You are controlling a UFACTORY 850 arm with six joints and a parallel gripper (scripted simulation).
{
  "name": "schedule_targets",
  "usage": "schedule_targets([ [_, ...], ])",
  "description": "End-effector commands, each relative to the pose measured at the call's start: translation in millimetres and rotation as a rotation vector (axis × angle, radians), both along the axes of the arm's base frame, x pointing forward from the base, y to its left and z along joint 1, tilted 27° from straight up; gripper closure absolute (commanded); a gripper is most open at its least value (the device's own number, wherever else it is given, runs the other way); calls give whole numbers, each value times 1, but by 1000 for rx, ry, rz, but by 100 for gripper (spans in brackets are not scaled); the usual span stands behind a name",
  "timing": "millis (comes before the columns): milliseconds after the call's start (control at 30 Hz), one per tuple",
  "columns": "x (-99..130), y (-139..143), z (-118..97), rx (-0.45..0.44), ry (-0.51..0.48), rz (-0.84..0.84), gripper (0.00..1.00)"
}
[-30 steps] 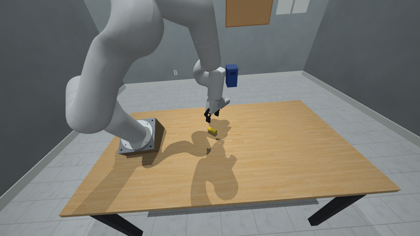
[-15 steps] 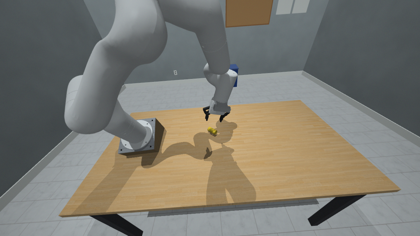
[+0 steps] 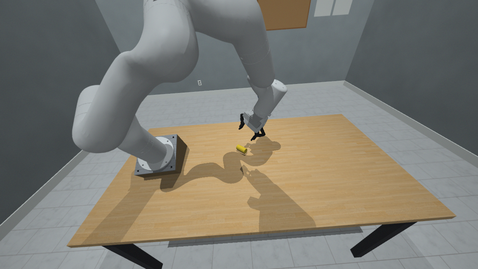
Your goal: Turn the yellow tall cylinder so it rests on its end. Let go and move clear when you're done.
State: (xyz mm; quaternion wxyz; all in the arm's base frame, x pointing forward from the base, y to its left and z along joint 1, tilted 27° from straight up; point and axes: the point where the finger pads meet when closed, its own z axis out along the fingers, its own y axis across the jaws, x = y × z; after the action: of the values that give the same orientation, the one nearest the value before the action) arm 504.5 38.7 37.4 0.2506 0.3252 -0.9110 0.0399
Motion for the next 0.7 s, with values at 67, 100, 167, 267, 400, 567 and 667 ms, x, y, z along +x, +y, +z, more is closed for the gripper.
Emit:
schedule_targets([
  [67,9,3,5,-108,-24,-377,0],
  [100,9,3,6,-123,-26,-433,0],
  [167,9,3,6,-123,-26,-433,0],
  [267,10,3,6,-184,-34,-660,0],
  [400,10,3,7,-242,-40,-863,0],
  [567,10,3,7,-326,-48,-1135,0],
  [667,11,-1,-2,-380,-55,-1297,0],
])
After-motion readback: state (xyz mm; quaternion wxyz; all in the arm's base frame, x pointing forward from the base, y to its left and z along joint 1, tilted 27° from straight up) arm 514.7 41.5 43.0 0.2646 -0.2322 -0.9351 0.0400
